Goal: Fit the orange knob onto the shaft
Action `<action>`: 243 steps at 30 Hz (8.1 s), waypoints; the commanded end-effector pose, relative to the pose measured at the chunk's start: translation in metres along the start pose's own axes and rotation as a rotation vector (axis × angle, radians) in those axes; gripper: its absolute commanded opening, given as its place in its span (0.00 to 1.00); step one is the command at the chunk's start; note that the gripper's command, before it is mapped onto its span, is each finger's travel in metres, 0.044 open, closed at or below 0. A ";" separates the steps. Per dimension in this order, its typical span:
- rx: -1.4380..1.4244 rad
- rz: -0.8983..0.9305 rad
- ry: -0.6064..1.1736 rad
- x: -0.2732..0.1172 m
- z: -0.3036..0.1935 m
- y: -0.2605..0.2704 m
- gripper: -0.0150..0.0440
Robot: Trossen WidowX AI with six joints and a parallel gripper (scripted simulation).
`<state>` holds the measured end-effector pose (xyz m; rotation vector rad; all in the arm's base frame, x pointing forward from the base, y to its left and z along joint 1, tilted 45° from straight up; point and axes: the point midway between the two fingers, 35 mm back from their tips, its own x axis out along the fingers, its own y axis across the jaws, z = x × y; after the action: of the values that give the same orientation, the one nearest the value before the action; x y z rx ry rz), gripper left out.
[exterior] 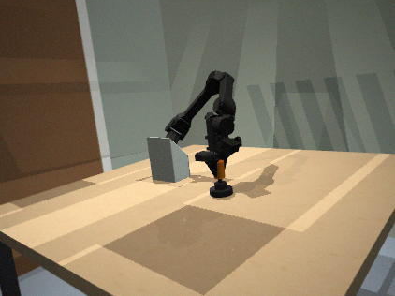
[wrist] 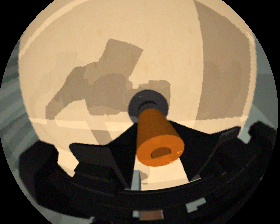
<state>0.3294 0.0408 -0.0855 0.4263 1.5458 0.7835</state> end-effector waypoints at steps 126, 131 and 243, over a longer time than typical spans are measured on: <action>-0.630 -0.002 -0.008 -0.005 0.003 -0.002 0.25; -0.630 -0.001 -0.008 -0.004 0.002 -0.002 0.25; -1.096 -0.003 -0.007 -0.004 0.000 0.000 0.25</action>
<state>0.3286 0.0399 -0.0855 -0.3565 0.9302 1.4551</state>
